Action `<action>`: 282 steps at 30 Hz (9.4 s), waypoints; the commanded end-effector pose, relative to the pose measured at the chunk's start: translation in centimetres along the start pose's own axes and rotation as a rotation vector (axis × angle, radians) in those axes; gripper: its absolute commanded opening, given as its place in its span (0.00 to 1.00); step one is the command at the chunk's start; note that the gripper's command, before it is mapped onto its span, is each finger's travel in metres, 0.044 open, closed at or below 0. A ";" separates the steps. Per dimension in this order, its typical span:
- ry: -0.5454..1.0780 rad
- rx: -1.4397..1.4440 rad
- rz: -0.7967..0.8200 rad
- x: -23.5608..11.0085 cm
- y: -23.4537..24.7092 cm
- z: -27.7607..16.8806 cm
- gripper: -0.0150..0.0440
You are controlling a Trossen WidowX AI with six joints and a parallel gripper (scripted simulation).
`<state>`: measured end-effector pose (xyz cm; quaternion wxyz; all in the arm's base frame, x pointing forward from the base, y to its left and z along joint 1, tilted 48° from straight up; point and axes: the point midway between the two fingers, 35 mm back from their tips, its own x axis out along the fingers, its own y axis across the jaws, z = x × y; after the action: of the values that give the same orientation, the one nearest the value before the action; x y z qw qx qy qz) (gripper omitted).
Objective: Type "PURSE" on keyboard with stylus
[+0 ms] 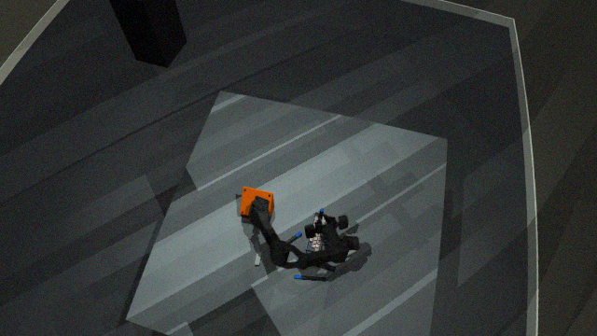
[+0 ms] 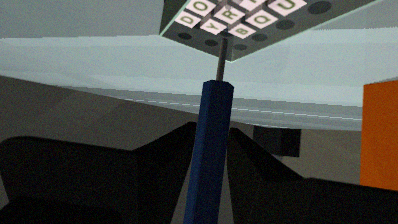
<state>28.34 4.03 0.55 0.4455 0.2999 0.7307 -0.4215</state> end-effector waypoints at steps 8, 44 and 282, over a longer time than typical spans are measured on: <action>-0.003 -0.006 0.001 0.0 0.0 0.3 0.39; -0.004 -0.006 0.001 0.9 0.0 1.7 0.39; -0.003 -0.006 0.001 -3.4 -3.8 -0.2 0.39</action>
<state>26.61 2.00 4.74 0.4487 0.2954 0.7320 -0.4191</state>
